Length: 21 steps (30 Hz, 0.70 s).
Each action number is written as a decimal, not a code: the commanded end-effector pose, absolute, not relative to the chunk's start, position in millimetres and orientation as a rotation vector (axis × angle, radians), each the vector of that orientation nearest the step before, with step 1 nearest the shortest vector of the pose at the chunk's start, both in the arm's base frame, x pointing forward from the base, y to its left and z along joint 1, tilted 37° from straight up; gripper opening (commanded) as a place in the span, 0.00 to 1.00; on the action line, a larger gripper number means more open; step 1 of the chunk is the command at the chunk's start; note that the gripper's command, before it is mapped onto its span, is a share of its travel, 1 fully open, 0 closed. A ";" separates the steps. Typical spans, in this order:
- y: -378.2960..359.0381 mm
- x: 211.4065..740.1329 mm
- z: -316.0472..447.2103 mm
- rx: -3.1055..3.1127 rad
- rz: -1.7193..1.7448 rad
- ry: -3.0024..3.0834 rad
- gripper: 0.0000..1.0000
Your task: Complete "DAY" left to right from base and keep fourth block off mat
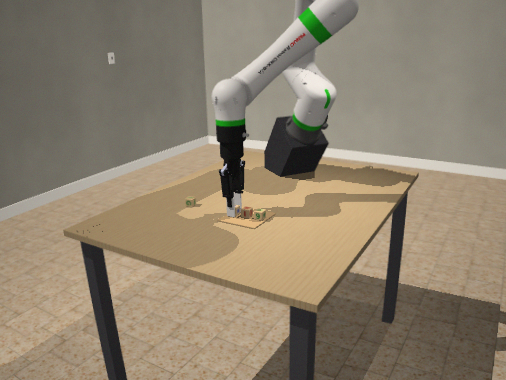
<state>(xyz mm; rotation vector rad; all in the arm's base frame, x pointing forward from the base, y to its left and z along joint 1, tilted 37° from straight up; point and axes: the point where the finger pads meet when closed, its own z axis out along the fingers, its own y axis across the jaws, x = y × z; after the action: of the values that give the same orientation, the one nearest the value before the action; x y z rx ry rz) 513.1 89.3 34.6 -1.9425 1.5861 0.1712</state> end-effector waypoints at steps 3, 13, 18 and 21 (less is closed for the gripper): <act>89.1 513.2 34.7 -1.942 0.171 1.586 0.26; 89.1 513.2 34.7 -1.942 0.171 1.586 0.28; 87.5 512.4 37.1 -1.942 0.171 1.586 0.28; 85.2 511.2 40.5 -1.942 0.171 1.586 0.28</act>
<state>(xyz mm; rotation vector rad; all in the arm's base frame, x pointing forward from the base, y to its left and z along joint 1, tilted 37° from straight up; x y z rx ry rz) 512.3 87.7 37.0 -1.9424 1.5861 0.1710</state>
